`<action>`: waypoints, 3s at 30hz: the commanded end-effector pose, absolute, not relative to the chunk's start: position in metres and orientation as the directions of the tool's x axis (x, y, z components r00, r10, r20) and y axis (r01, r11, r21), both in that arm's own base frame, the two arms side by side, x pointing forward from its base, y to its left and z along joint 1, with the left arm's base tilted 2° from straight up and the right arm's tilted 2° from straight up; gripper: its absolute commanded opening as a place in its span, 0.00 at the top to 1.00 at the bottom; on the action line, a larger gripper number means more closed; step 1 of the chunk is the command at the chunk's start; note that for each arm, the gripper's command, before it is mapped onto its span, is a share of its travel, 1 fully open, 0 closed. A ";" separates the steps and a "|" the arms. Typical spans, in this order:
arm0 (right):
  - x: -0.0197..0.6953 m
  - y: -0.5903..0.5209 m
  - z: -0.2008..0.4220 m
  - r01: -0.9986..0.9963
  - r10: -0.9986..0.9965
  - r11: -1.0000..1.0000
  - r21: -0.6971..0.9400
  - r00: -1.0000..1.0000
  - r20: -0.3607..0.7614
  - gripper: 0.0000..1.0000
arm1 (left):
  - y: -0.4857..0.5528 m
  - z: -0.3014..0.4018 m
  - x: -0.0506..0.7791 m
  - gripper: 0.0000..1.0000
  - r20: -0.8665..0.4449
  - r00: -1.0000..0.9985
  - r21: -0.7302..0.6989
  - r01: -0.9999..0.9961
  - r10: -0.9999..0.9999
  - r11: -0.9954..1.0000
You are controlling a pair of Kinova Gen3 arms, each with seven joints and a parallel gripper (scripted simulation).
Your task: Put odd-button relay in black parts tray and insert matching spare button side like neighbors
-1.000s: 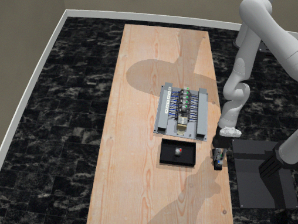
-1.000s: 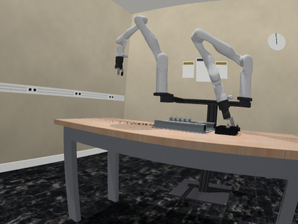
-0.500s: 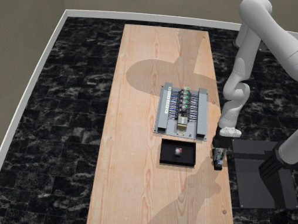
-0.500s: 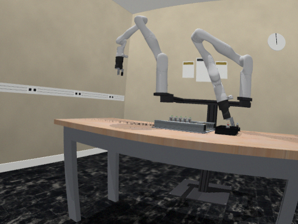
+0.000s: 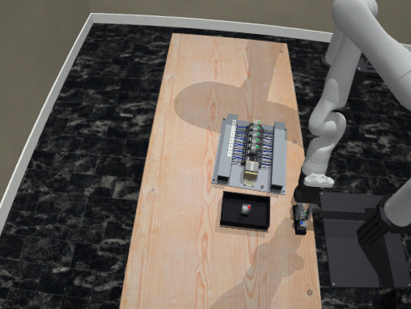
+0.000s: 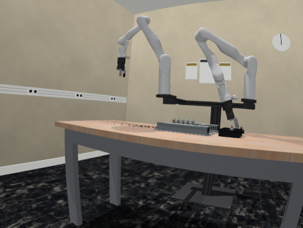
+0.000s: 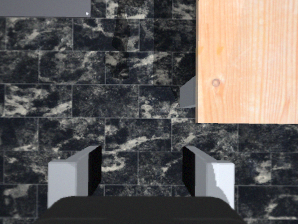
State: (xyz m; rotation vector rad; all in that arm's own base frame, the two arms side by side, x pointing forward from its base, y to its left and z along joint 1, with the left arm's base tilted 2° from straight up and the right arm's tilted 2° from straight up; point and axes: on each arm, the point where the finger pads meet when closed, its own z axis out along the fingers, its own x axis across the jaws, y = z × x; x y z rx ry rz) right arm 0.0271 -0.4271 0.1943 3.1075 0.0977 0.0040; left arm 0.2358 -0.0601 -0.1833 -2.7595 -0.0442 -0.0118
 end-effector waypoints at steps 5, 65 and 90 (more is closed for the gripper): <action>0.027 -0.428 0.195 0.063 0.063 -0.997 0.034 0.998 0.002 0.00 | -0.061 -0.174 0.236 1.00 0.015 0.999 -0.372 0.033 0.029 -0.928; 0.027 -0.428 0.195 0.063 0.063 -0.997 0.034 0.998 0.002 0.00 | -0.063 -0.102 0.235 1.00 0.015 0.999 -0.372 0.033 0.029 -0.928; 0.027 -0.428 0.195 0.063 0.063 -0.997 0.034 0.998 0.002 0.00 | -0.063 -0.103 0.235 1.00 0.015 0.999 -0.372 0.033 0.029 -0.928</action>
